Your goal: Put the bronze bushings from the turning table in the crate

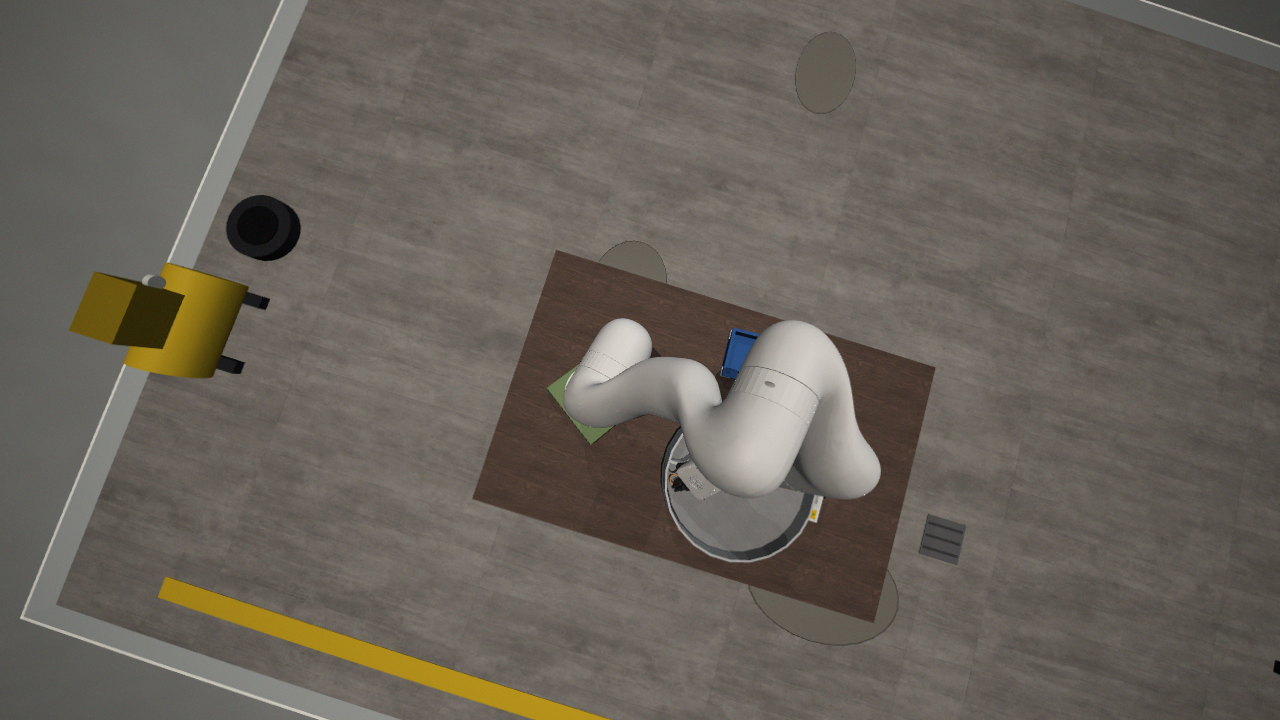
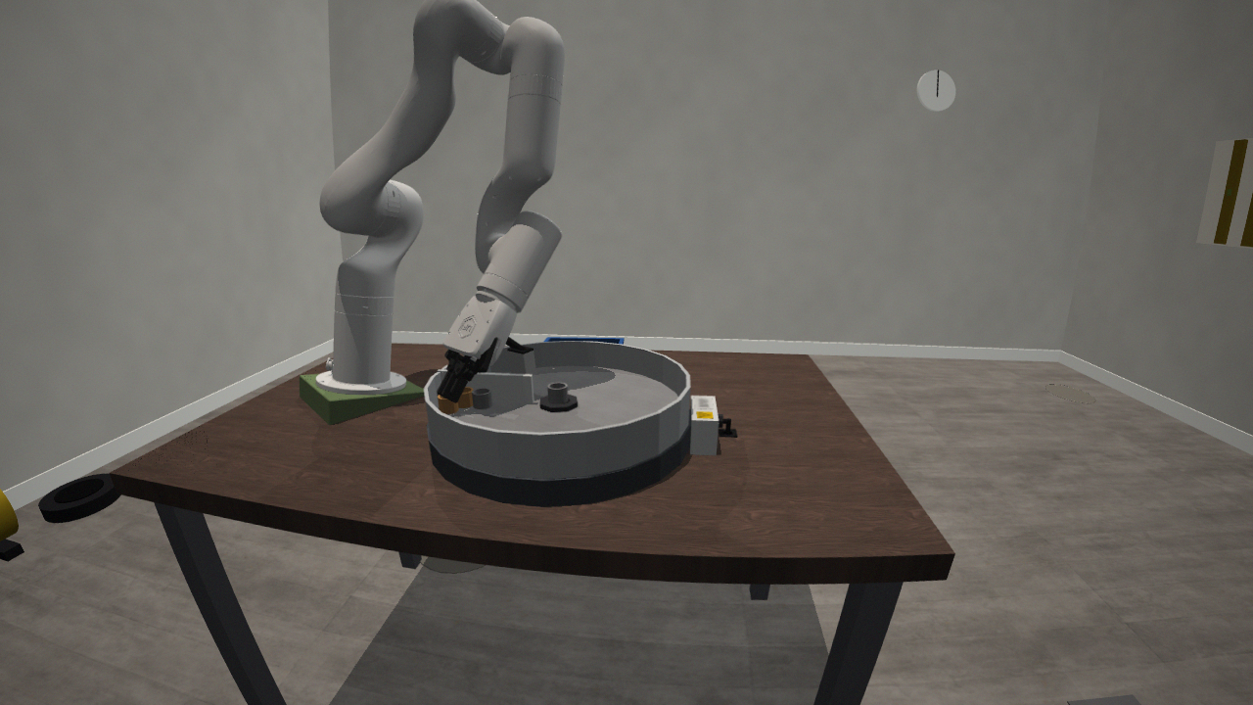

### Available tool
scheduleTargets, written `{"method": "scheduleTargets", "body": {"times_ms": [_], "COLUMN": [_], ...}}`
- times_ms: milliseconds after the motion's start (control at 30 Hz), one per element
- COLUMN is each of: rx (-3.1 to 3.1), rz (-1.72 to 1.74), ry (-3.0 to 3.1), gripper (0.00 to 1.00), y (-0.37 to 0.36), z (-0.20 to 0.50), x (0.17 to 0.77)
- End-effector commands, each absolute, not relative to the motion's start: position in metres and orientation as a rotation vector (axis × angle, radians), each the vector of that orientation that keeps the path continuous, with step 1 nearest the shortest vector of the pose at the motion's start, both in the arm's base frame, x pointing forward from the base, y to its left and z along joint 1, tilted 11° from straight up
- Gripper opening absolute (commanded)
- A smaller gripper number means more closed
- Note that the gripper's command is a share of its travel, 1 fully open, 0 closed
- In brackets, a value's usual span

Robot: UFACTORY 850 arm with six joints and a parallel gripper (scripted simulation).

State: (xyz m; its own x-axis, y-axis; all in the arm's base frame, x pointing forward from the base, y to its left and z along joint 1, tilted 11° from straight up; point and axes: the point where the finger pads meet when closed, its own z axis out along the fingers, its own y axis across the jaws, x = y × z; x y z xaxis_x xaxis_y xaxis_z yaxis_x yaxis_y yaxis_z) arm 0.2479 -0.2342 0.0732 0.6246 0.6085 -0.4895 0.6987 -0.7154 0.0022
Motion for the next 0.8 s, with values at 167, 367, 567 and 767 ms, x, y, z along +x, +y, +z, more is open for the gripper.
{"method": "scheduleTargets", "body": {"times_ms": [167,367,567,767], "rx": [2.655,2.655,2.655,2.655], "rz": [-0.692,-0.692,-0.692,-0.692], "ry": [1.080,1.080,1.080,1.080], "gripper": [0.00,0.00,0.00,0.00], "y": [-0.234,-0.234,-0.235,-0.236], "z": [0.073,0.073,0.077,0.088], "x": [0.248,0.248,0.248,0.246]}}
